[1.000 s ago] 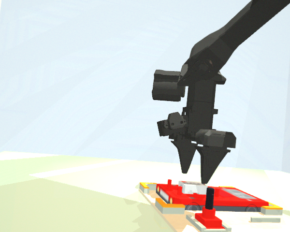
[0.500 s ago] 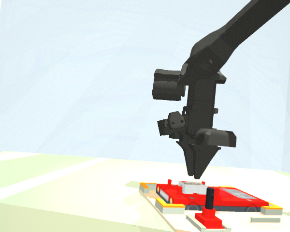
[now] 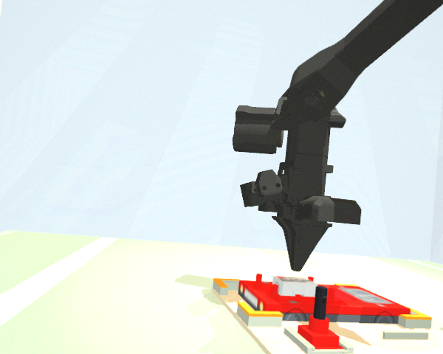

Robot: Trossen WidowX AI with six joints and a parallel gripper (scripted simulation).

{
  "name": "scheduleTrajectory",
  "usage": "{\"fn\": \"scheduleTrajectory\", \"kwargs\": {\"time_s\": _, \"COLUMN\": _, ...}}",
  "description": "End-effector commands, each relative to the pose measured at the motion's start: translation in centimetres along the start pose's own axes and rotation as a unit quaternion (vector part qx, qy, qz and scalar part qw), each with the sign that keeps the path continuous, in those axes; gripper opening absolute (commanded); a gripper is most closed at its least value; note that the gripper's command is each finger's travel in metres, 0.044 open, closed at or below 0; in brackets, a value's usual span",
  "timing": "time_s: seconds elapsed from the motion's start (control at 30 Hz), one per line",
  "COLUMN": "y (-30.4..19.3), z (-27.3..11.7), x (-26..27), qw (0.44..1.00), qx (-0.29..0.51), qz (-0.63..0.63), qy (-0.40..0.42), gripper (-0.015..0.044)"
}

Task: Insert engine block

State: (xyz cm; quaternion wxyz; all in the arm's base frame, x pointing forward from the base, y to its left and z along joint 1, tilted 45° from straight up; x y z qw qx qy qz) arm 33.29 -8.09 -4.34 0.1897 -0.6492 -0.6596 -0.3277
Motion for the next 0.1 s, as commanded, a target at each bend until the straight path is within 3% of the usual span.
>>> {"fn": "scheduleTrajectory", "kwargs": {"time_s": 0.0, "y": -0.02, "z": -0.08, "x": -0.05, "qw": 1.000, "qx": 0.001, "qz": -0.002, "qy": -0.002, "gripper": 0.0000}}
{"fn": "scheduleTrajectory", "kwargs": {"time_s": 0.07, "y": -0.02, "z": -0.08, "x": -0.05, "qw": 1.000, "qx": 0.001, "qz": -0.002, "qy": -0.002, "gripper": 0.0000}}
Point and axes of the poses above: the point midway between the two fingers, 35 mm back from their tips, its own z axis out along the fingers, its own x axis across the jaws, y = z × x, the point moved 2 cm from there along -z, back along the fingers, and after that the axes turned 7 degrees about -z, right-handed, at the moved point
